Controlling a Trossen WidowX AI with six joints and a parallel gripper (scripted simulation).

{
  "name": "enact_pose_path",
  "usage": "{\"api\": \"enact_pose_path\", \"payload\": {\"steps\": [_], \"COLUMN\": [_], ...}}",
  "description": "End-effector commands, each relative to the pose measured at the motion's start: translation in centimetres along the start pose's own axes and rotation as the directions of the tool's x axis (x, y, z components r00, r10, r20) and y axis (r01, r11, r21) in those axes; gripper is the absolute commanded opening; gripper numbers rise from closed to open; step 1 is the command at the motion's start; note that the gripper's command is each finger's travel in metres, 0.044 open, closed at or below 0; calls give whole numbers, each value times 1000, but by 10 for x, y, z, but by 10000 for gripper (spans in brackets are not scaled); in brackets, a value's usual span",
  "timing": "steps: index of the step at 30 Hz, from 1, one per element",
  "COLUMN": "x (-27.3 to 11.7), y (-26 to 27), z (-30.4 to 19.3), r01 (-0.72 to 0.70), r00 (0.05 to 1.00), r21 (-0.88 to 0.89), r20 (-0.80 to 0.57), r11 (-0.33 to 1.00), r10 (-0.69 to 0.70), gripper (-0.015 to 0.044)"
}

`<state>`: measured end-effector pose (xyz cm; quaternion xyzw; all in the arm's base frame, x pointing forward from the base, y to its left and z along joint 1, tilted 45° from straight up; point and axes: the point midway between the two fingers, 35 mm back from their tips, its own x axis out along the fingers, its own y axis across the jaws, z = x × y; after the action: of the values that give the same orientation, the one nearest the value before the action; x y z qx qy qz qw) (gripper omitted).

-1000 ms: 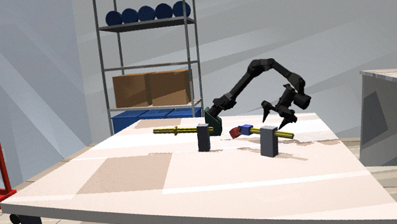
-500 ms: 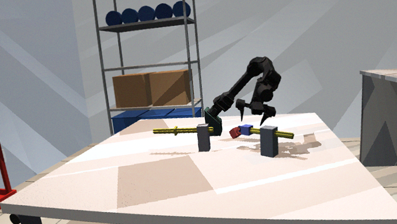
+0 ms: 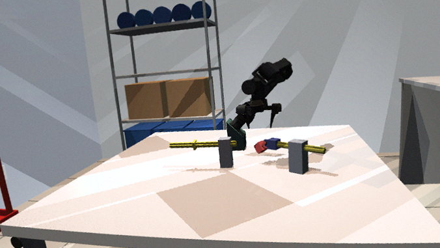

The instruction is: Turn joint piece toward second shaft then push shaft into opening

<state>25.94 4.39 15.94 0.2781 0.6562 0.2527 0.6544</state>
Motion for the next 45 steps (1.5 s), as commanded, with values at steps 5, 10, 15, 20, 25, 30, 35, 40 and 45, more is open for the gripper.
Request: {"api": "enact_pose_path", "payload": {"steps": [5, 10, 15, 20, 25, 30, 35, 40, 45], "x": [3, 8, 13, 18, 23, 28, 33, 37, 42], "y": [-3, -4, -5, -5, -6, -7, -7, -8, -8], "z": [1, 2, 4, 4, 5, 6, 6, 6, 6], "r01": [-27, -40, -56, -73, -91, -108, -123, -136, -146], "r00": [999, 999, 998, 997, 996, 994, 992, 990, 988], "r21": [84, 212, 337, 456, 566, 667, 756, 832, 894], "r20": [20, 33, 45, 57, 69, 80, 91, 101, 111], "r11": [996, 976, 940, 887, 819, 738, 643, 538, 424], "r10": [25, 34, 43, 52, 62, 73, 84, 95, 106], "gripper": [440, 440, 440, 440, 440, 440, 440, 440, 440]}}
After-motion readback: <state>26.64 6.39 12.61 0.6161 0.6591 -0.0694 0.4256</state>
